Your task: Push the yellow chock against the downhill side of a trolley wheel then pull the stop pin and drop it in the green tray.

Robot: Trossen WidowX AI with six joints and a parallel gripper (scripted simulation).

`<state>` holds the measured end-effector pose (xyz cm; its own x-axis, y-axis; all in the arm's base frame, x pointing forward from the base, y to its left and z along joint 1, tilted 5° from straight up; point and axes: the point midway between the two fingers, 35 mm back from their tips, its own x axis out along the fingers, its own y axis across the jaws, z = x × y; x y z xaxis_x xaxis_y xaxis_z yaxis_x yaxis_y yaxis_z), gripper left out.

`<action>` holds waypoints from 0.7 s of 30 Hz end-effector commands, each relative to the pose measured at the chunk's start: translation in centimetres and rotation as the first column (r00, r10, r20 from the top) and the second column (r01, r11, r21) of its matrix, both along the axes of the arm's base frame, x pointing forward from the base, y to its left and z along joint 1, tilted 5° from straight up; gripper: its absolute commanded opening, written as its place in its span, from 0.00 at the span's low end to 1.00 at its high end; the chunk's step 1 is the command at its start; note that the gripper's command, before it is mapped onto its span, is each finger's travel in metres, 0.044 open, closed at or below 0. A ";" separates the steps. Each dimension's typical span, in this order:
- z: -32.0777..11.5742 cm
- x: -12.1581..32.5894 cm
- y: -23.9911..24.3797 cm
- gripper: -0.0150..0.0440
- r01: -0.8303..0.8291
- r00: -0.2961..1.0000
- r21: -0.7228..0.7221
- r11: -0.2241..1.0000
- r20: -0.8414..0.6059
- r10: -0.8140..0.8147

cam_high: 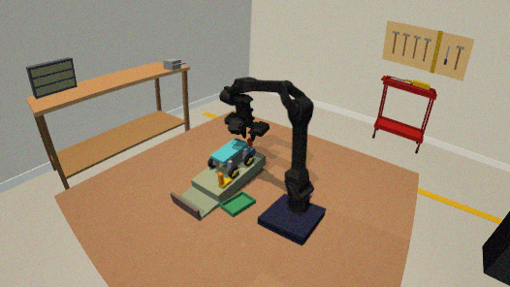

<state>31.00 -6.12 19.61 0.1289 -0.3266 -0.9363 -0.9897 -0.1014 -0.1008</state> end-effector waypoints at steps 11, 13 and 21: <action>-2.0 0.3 -0.7 0.58 -0.002 1.000 -0.003 1.000 -0.005 0.002; -2.3 0.3 -0.8 0.58 -0.002 1.000 -0.003 1.000 -0.005 0.002; -3.4 0.4 -1.2 0.58 -0.002 1.000 -0.003 1.000 -0.005 0.002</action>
